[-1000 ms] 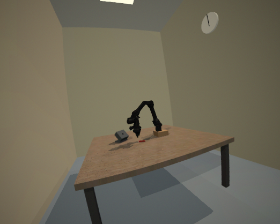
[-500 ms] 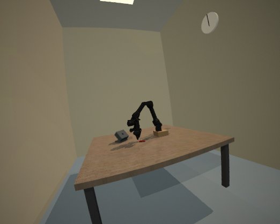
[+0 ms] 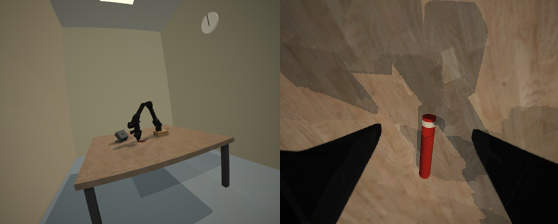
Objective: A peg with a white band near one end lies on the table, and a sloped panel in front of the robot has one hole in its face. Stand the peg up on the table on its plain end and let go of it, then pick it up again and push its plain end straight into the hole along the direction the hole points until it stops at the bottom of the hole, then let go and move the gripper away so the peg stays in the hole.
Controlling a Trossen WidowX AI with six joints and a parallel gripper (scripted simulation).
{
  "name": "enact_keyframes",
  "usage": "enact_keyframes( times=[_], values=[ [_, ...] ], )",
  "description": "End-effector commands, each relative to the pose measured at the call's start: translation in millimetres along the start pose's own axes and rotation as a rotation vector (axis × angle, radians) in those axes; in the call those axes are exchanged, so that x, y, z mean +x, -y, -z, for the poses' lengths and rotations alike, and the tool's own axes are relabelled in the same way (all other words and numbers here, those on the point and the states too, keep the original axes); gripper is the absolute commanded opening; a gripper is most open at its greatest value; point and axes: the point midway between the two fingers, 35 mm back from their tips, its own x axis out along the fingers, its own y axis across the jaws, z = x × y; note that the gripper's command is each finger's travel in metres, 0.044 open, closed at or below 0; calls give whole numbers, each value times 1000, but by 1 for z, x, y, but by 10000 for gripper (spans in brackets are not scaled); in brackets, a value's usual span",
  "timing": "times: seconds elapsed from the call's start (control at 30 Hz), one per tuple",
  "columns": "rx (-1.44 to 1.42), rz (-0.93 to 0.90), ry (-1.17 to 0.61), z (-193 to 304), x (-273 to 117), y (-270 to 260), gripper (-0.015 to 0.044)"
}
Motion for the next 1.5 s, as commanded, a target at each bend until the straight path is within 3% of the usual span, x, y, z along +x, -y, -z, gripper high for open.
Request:
enact_keyframes(
  times=[0.0, 0.17, 0.6, 0.83, 1.13, 1.47],
  values=[
    [-4, 6, 0, 1, 6, 2, 440],
    [-4, 6, 0, 1, 11, 2, 440],
    [-4, 6, 0, 1, 11, 2, 110],
    [-4, 6, 0, 1, 11, 2, 110],
    [-4, 6, 0, 1, 11, 2, 51],
    [-1, 4, 37, 3, 9, 2, 51]
  ],
)
